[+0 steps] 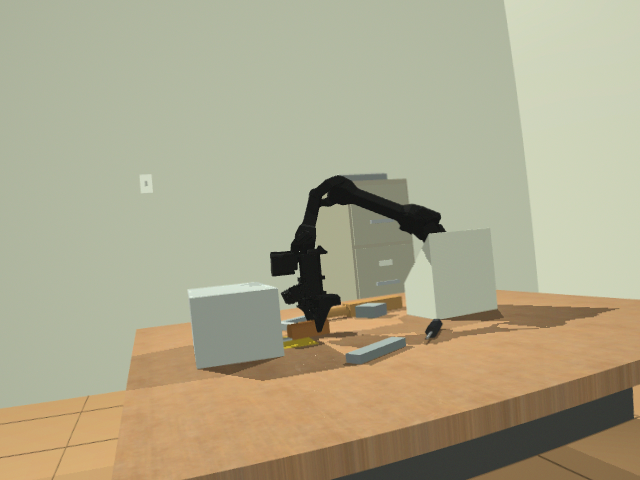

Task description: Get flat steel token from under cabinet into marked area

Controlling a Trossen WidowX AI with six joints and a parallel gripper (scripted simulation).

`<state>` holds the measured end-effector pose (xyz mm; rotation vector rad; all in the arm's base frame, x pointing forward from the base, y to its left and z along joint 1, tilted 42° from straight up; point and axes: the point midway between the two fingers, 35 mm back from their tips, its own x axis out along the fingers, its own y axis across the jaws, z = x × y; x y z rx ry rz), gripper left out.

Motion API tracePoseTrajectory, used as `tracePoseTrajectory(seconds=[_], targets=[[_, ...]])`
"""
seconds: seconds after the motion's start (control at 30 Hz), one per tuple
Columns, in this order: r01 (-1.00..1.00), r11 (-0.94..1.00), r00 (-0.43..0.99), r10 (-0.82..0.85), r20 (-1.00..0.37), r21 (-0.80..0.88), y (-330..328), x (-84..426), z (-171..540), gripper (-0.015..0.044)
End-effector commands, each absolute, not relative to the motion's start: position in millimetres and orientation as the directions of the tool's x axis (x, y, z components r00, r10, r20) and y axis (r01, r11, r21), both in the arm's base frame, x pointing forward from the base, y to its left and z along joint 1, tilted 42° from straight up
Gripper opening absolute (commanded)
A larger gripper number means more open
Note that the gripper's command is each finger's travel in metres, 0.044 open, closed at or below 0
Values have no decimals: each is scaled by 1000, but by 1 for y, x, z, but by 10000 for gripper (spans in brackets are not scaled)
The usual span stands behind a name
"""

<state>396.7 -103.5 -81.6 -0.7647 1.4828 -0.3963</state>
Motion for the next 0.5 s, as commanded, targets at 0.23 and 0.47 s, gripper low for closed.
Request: tracePoseTrajectory(seconds=[0.23,0.47], targets=[[-215,718,83,-662,-745,-662,-102,393,-85,0],[-215,718,82,-662,-745,-662,-104,387,-84,0]])
